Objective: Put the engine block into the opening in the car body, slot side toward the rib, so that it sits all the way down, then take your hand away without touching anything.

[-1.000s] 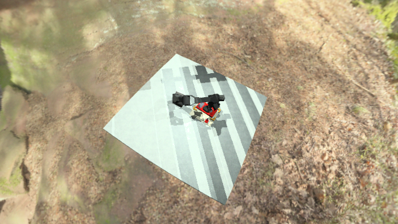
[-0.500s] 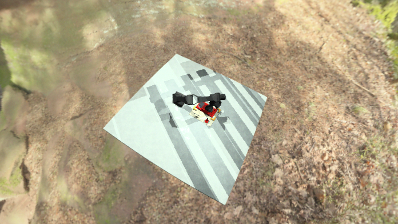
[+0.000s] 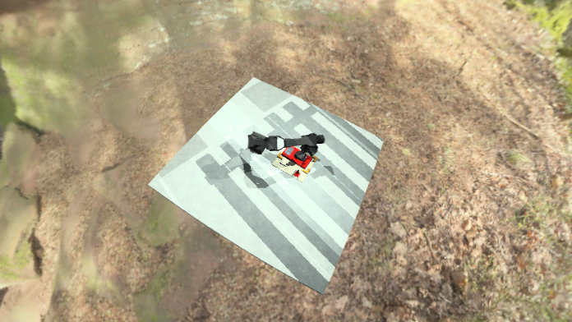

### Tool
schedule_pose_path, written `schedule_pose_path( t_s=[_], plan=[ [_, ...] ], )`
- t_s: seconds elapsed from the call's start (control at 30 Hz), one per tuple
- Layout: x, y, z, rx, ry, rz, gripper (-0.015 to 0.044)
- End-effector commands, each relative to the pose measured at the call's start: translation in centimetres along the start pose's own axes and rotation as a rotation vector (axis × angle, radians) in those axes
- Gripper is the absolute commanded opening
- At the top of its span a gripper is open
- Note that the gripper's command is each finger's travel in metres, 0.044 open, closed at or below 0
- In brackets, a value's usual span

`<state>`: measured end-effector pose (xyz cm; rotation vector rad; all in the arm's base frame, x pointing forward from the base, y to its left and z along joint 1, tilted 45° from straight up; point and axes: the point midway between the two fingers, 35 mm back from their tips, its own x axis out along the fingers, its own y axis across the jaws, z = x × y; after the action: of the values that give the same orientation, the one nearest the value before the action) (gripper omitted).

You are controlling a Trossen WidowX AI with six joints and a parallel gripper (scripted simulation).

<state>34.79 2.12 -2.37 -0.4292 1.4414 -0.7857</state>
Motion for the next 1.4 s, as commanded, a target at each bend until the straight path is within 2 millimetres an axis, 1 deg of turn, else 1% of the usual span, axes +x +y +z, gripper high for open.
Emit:
schedule_pose_path(
  t_s=[0.0, 1.37],
  plan=[
    [0.04, 0.11, -0.06, 0.006, 0.003, 0.003, 0.0159],
    [0.46, 0.26, -0.11, 0.002, 0.002, 0.003, 0.0159]
  ],
)
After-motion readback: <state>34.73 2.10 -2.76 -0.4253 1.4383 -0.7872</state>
